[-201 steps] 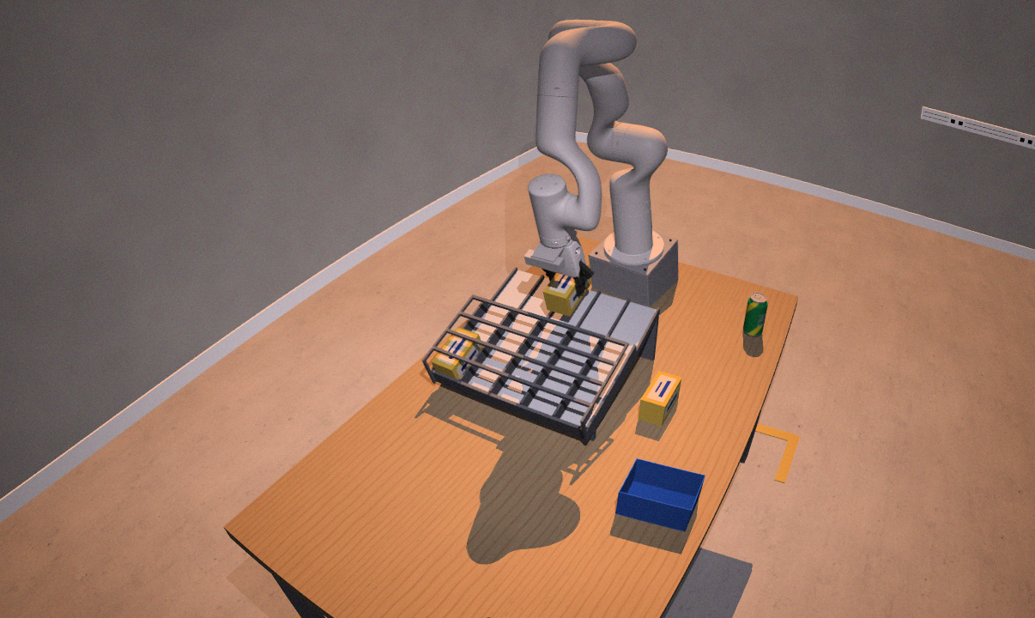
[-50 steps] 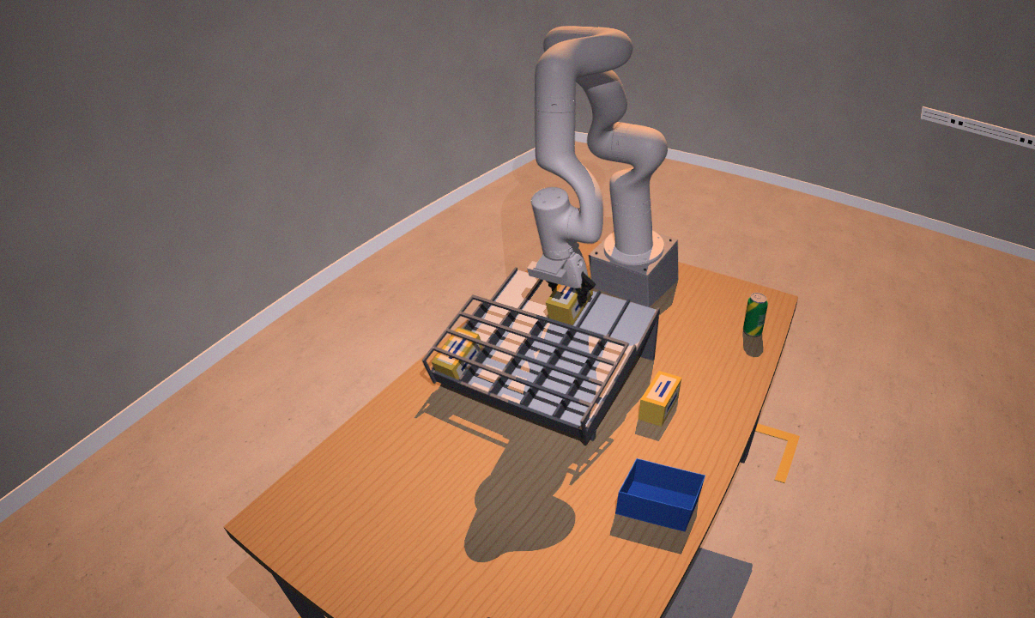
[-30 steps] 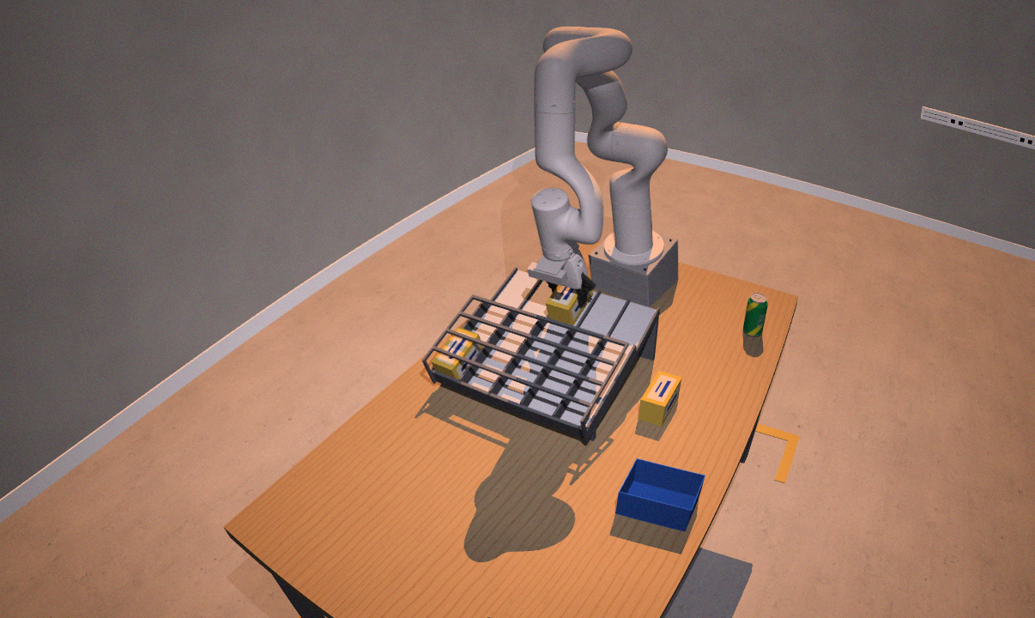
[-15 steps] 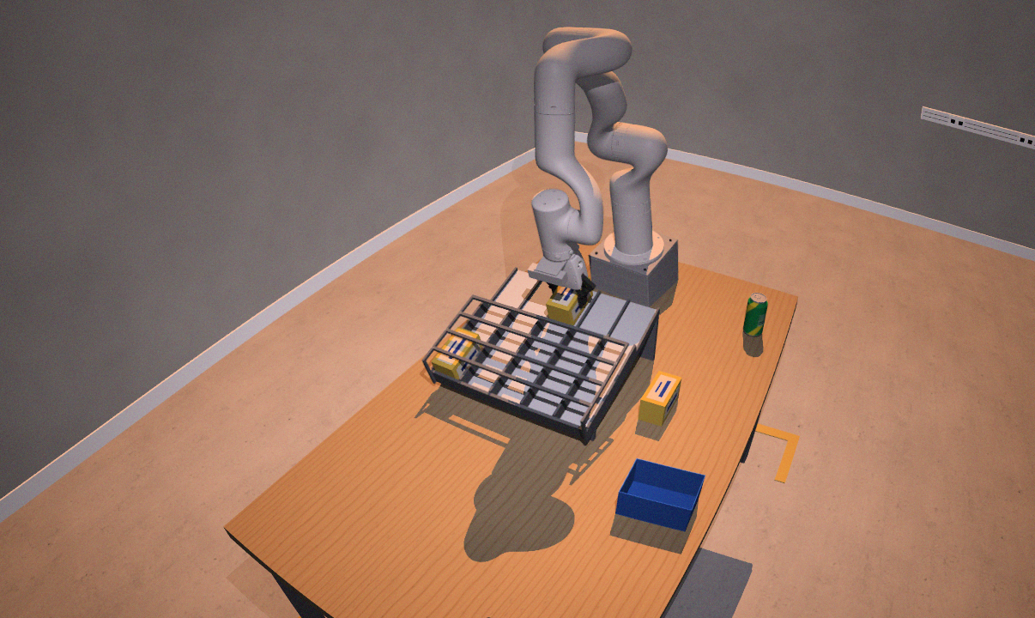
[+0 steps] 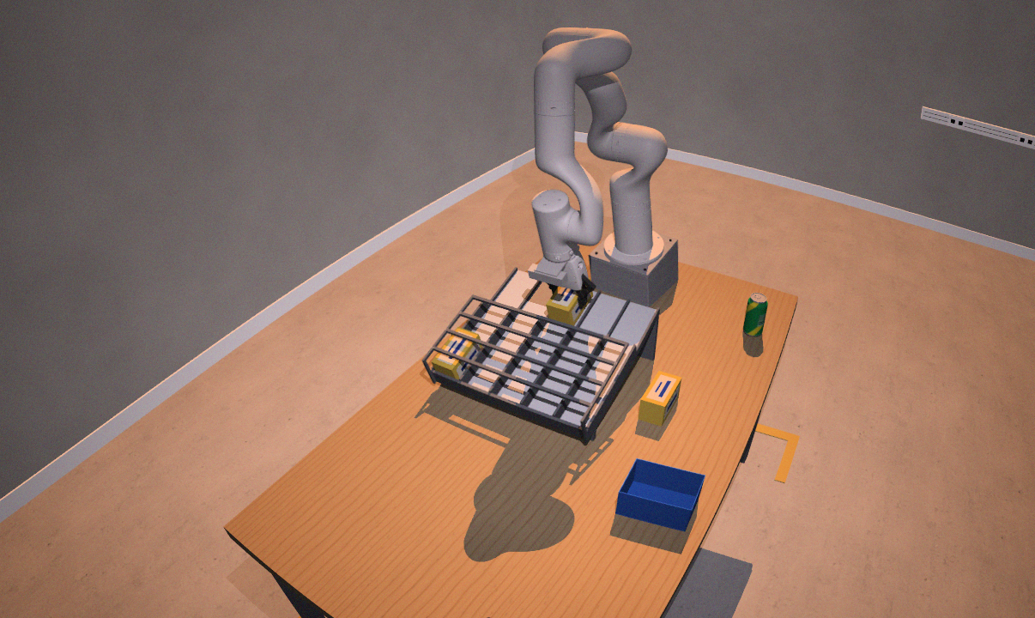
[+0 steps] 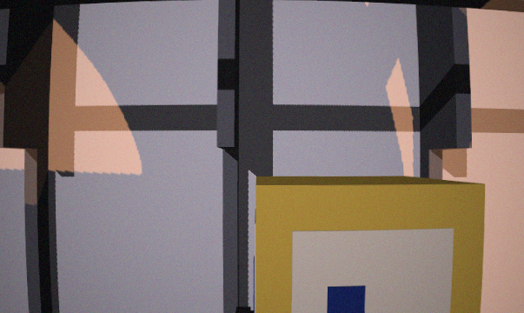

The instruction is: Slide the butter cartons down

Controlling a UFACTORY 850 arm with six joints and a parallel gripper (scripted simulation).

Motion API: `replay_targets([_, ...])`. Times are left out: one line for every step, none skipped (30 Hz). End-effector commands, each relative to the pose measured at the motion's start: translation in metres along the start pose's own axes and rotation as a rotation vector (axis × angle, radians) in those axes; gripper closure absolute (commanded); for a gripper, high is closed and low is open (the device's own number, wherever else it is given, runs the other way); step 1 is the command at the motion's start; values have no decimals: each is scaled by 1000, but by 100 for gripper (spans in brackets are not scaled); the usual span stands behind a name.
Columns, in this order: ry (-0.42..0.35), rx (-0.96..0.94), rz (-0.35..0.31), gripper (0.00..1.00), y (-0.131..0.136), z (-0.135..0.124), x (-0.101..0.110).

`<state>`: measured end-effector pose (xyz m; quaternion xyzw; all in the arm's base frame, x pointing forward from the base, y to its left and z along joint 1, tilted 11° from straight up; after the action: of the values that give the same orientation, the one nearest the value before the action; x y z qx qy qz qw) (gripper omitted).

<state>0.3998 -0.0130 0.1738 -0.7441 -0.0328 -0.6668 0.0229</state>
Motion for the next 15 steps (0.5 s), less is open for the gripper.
replay_targets([1, 0, 0, 100, 0, 0, 1])
replay_targets([1, 0, 0, 100, 0, 0, 1])
replay_targets([1, 0, 0, 100, 0, 0, 1])
replay_targets([1, 0, 0, 100, 0, 0, 1])
replay_targets([1, 0, 0, 100, 0, 0, 1])
replay_targets([1, 0, 0, 100, 0, 0, 1])
replay_targets([1, 0, 0, 100, 0, 1, -2])
replay_targets([1, 0, 0, 100, 0, 1, -2])
replay_targets([1, 0, 0, 100, 0, 1, -2])
replay_targets([1, 0, 0, 100, 0, 1, -2])
replay_targets([1, 0, 0, 100, 0, 1, -2])
replay_targets([1, 0, 0, 100, 0, 1, -2])
replay_targets([1, 0, 0, 100, 0, 1, -2])
replay_targets([1, 0, 0, 100, 0, 1, -2])
replay_targets([1, 0, 0, 100, 0, 1, -2])
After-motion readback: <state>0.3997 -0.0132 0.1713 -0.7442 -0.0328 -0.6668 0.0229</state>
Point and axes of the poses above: the point where the finger pads meet when closed, its own x axis back along the fingers, its own y axis across the jaws, z = x × y, the point moved 7 cm from there along x, back along the fingers, and after that the axes turned 6 degrees about x, right-handed, at the moved point
